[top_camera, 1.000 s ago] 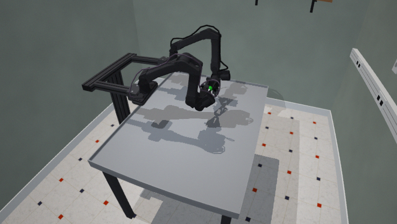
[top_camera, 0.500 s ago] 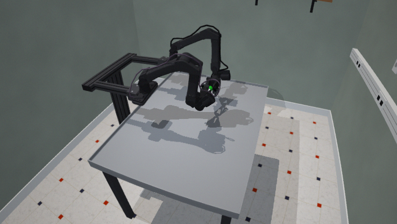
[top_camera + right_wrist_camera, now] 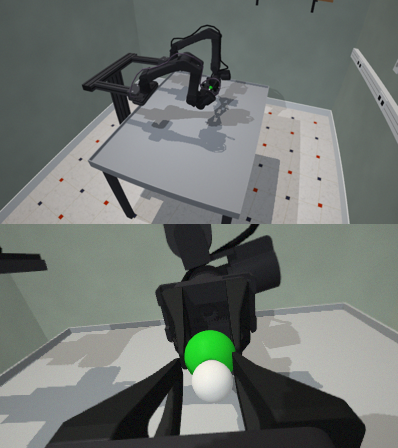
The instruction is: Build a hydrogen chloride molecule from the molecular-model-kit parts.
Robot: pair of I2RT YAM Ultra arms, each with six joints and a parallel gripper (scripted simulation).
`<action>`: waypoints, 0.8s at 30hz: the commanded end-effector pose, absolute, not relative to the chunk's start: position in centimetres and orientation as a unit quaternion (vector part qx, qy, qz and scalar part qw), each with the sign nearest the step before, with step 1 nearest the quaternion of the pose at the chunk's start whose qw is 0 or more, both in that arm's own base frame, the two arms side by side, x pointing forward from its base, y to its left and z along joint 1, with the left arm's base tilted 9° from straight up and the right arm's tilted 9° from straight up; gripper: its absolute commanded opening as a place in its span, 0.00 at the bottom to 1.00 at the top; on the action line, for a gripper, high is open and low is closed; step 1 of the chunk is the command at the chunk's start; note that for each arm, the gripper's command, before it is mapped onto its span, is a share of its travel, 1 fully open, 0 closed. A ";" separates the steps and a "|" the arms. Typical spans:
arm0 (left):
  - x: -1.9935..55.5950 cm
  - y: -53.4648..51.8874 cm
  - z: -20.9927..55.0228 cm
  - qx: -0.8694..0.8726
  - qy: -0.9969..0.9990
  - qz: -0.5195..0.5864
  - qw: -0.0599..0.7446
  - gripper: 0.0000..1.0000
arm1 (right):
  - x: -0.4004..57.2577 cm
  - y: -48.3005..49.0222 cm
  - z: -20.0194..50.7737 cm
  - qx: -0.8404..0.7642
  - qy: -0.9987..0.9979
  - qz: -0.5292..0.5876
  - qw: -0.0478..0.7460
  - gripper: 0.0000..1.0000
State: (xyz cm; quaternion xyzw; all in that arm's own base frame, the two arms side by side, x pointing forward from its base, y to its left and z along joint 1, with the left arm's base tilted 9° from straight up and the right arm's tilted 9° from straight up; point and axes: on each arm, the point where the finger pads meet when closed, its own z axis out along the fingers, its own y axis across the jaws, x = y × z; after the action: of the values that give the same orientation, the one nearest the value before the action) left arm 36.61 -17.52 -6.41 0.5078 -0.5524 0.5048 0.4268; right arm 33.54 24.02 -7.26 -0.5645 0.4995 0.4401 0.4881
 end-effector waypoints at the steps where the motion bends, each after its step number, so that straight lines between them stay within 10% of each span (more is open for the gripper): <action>1: 36.2 -17.6 -6.3 0.502 -0.548 0.508 0.435 0.00 | 33.7 23.7 -7.1 -0.565 0.493 0.442 0.492 0.36; 24: 37.4 -17.5 -5.2 0.493 -0.556 0.517 0.424 0.00 | 33.3 22.8 -5.6 -0.562 0.496 0.444 0.490 0.36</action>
State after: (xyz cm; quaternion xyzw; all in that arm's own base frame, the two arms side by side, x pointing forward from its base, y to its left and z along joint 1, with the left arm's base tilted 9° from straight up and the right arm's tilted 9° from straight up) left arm 36.68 -17.32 -6.48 0.5097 -0.5506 0.5056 0.4259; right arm 33.60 22.91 -7.01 -0.5560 0.5089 0.4388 0.4892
